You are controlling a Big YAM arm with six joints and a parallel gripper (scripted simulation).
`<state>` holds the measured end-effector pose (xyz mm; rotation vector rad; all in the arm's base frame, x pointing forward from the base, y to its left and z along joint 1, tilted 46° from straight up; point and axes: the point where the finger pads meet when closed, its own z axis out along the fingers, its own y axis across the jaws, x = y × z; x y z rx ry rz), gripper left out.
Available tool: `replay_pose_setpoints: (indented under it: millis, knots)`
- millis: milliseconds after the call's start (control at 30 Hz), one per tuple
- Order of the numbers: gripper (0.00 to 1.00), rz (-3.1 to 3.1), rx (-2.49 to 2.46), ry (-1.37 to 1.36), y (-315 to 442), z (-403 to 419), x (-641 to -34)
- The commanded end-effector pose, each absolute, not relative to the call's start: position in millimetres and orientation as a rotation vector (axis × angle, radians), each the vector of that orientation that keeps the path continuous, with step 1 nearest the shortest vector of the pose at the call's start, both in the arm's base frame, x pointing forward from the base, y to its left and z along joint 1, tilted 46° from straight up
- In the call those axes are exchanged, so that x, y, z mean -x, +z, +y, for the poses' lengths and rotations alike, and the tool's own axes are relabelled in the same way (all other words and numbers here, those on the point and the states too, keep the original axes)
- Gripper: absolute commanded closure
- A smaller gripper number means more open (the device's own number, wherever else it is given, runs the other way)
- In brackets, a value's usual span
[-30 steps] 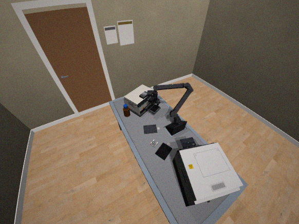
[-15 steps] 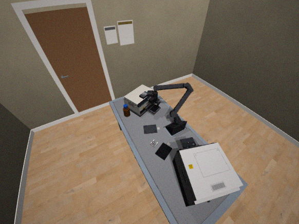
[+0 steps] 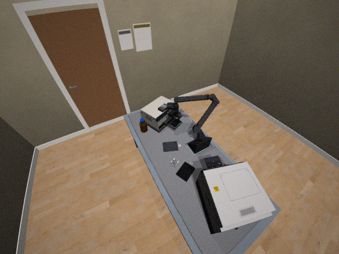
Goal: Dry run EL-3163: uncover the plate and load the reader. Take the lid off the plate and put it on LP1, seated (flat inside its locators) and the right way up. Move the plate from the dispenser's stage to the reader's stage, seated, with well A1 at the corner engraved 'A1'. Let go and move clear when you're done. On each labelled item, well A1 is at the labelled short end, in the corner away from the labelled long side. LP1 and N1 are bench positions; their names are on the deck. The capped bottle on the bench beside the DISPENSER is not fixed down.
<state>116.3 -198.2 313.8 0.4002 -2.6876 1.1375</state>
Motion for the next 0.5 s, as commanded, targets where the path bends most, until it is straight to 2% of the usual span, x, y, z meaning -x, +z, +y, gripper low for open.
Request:
replay_pose_setpoints:
  millis: [0,467]
  knots:
    - [0.0,-2.694,-0.391,1.161,321.3,-202.8,-118.0]
    - [0.0,-2.695,-0.416,1.173,322.9,-197.3,-118.2]
